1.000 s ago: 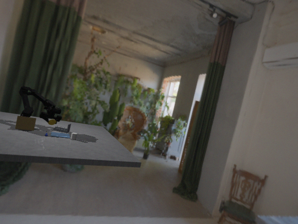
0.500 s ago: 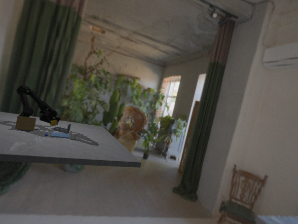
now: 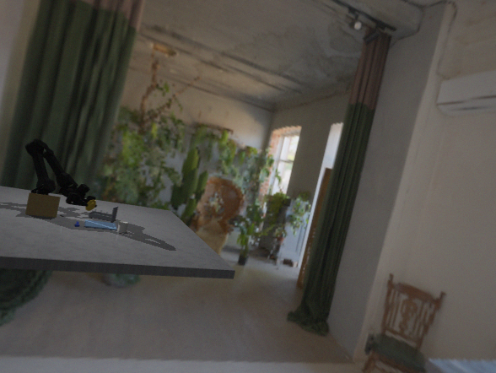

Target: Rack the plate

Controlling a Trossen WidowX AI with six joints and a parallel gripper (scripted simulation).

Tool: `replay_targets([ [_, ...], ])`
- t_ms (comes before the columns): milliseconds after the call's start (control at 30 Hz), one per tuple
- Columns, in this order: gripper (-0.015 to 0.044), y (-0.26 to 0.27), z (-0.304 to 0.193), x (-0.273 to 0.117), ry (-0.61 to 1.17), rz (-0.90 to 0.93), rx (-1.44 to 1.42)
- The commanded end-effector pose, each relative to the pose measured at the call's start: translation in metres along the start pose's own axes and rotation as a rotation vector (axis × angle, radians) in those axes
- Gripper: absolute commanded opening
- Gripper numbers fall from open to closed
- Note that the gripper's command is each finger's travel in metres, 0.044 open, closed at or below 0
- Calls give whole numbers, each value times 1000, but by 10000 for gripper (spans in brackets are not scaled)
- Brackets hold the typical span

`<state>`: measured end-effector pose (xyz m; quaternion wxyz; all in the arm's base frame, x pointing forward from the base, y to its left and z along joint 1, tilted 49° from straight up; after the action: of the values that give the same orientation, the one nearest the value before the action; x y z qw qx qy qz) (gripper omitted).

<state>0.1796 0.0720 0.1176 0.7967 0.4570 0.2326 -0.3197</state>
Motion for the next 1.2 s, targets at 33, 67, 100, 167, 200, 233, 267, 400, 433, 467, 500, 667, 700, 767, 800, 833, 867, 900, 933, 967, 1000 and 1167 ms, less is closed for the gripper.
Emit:
replay_targets([
  [33,0,-4,-5,-6,-38,94,8],
  [67,0,-5,-6,-7,-44,112,10],
  [100,0,-5,-8,-8,-51,130,12],
  [167,0,-7,-9,-10,-63,167,17],
  [200,0,-8,-10,-12,-69,184,20],
  [233,0,-9,-11,-13,-74,202,24],
  [267,0,-10,-12,-14,-80,220,27],
  [400,0,-13,-15,-19,-99,290,45],
  [433,0,-15,-16,-20,-104,308,51],
  [467,0,-16,-16,-22,-108,325,56],
  [500,0,-17,-17,-23,-112,342,62],
  [667,0,-22,-19,-28,-128,413,92],
  [700,0,-22,-19,-29,-128,416,93],
  [767,0,-22,-19,-29,-128,416,93],
  [800,0,-22,-19,-29,-128,416,93],
  [833,0,-22,-19,-29,-128,416,93],
  [867,0,-22,-19,-29,-128,416,93],
  [900,0,-22,-19,-29,-128,416,93],
  [933,0,-22,-19,-29,-128,416,93],
  [967,0,-22,-19,-28,-128,416,93],
  [1000,0,-22,-19,-27,-128,415,92],
  [1167,0,-17,-18,-19,-126,410,88],
])
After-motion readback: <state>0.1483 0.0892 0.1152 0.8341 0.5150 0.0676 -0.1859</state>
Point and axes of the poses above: the point midway between the two fingers, 35 mm back from their tips, its own x axis out along the fingers, its own y axis across the jaws, z = x × y, the point moved 7 cm from there along -x, back along the fingers, and after that the axes turned 13 degrees about x, right-handed, at the moved point
